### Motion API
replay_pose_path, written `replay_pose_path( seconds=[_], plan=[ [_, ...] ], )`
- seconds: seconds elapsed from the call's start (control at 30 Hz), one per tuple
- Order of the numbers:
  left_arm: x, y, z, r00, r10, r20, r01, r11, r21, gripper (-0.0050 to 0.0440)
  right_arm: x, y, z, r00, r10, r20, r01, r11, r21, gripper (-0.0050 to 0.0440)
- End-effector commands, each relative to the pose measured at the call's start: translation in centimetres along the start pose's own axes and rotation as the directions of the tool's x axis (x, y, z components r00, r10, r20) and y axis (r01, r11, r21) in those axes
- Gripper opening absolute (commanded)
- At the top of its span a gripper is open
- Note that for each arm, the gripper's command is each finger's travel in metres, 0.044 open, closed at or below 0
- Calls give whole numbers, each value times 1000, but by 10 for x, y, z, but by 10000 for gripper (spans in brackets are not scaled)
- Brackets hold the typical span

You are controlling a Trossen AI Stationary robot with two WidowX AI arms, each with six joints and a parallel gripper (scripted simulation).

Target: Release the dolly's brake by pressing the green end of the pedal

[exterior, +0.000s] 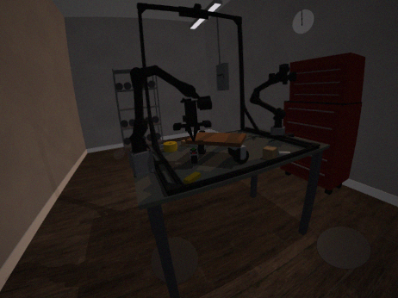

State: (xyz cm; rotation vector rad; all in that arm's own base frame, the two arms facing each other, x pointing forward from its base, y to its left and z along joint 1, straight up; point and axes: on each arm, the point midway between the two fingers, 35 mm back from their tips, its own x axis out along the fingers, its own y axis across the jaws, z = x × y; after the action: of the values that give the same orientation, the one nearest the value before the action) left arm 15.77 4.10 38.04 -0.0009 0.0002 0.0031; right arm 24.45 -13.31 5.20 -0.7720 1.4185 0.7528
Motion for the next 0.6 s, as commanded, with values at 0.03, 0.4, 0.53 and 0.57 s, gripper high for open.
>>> replay_pose_path(
  seconds=[0.03,0.4,0.53,0.57],
  plan=[
    [0,-1,1,1000,-3,0,3,1000,1,440,12,3,-1,1000,17,-6,-17,1000,-3,0],
    [0,-1,1,1000,-3,0,3,1000,1,440,21,4,-1,1000,17,-6,-17,1000,-3,0],
    [0,-1,1,1000,-3,0,3,1000,1,440,23,4,-1,1000,17,-6,-17,1000,-3,0],
    [0,-1,1,1000,-3,0,3,1000,1,440,23,4,-1,1000,17,-6,-17,1000,-3,0]
  ],
)
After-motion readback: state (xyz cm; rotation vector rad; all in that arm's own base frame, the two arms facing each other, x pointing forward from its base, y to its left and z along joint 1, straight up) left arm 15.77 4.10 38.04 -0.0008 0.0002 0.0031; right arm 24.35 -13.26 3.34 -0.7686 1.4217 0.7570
